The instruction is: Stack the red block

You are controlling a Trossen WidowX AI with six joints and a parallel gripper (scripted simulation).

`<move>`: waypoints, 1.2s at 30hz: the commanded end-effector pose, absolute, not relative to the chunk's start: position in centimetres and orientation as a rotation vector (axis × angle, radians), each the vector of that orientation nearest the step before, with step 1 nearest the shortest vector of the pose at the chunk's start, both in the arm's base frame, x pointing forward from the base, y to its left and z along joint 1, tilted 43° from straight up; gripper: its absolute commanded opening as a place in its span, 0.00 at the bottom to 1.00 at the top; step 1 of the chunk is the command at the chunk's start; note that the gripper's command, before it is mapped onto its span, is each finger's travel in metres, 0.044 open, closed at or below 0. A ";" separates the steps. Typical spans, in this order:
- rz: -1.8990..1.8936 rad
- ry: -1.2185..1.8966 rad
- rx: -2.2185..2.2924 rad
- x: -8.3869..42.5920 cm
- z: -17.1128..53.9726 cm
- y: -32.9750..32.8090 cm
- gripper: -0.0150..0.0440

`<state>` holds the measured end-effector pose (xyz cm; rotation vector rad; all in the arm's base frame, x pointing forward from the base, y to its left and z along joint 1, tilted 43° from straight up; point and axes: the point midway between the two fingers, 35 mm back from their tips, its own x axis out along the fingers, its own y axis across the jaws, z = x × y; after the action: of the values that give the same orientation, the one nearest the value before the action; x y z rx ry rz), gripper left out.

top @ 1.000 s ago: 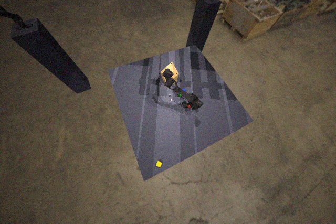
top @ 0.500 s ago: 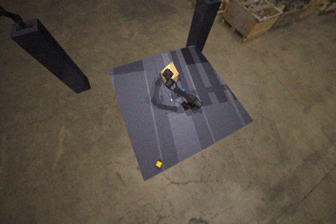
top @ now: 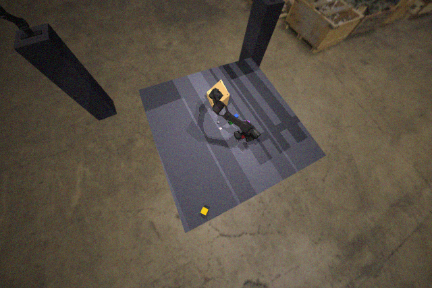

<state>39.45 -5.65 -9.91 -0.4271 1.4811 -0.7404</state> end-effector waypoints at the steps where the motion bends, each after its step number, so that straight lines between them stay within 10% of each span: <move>1: -0.740 1.481 -0.426 39.4 -9.9 -5.7 0.64; 14: -0.740 1.481 -0.426 39.5 -9.6 -5.4 0.26; 36: -0.736 1.483 -0.427 40.2 -1.8 2.0 0.25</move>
<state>40.06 1.04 -3.04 -0.4375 1.4882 -0.7348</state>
